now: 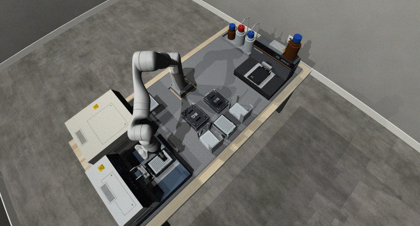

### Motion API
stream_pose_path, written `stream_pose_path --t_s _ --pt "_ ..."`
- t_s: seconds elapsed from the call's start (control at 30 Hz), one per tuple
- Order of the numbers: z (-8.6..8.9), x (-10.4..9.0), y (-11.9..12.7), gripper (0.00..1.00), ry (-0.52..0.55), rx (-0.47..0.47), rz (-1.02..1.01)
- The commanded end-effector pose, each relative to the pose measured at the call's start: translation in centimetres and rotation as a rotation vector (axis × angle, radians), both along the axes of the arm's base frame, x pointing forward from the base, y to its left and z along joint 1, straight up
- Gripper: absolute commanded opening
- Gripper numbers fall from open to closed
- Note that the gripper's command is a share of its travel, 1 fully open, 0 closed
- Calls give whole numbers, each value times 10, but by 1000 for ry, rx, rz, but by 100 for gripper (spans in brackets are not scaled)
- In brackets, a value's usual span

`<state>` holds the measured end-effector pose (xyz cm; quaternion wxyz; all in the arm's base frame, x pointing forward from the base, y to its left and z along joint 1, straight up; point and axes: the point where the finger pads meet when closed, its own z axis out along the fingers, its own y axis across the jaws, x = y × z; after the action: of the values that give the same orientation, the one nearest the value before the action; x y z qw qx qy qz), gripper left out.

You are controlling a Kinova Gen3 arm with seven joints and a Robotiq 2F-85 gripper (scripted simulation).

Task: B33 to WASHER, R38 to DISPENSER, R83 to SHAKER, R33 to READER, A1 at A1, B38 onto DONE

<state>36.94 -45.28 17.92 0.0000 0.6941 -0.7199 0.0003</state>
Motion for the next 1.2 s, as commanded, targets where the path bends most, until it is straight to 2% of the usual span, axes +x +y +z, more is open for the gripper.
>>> stream_pose_path --t_s 0.0,0.27,0.77,1.17 --pt "2 0 -8 100 -1 -1 0" --pt "2 -1 -35 100 -1 -1 0" --pt "2 -1 -35 100 -1 -1 0" --pt "-12 -1 -35 100 -1 -1 0"
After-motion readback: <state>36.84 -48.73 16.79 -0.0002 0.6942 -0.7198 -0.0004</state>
